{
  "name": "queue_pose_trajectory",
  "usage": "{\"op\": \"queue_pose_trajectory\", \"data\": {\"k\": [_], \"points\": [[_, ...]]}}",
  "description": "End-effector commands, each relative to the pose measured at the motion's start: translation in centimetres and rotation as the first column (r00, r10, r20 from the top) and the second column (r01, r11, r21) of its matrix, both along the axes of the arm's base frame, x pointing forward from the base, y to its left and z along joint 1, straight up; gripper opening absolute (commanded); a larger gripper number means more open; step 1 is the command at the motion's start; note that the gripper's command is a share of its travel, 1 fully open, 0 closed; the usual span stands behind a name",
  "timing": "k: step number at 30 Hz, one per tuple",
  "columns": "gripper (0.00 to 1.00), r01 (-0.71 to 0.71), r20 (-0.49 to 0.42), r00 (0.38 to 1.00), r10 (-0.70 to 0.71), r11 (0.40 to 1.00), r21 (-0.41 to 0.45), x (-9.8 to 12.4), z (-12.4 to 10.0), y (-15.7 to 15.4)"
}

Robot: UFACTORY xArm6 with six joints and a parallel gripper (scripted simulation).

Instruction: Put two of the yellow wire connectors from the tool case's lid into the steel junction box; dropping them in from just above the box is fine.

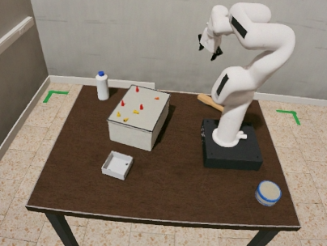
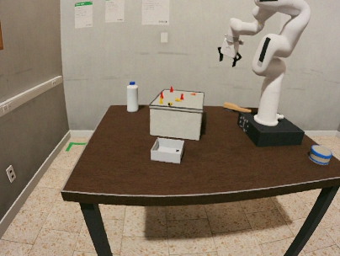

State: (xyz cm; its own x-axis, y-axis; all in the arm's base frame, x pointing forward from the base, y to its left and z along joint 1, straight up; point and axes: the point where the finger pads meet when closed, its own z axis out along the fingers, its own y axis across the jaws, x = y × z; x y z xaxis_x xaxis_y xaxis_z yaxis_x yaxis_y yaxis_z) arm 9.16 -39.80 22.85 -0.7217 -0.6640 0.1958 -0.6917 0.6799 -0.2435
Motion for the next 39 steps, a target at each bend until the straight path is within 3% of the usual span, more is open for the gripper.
{"op": "queue_pose_trajectory", "data": {"k": [1,24,34,39], "points": [[1.00,0.000,0.001,1.000,0.000,1.000,-0.004,0.0,0.2,-0.1],[1.00,-0.014,0.000,1.000,0.014,1.000,-0.001,0.5,0.3,0.0],[1.00,-0.113,-0.009,0.994,0.113,0.993,0.022,3.8,1.0,1.0],[1.00,-0.230,-0.019,0.973,0.231,0.972,0.049,7.6,1.8,2.6]]}}
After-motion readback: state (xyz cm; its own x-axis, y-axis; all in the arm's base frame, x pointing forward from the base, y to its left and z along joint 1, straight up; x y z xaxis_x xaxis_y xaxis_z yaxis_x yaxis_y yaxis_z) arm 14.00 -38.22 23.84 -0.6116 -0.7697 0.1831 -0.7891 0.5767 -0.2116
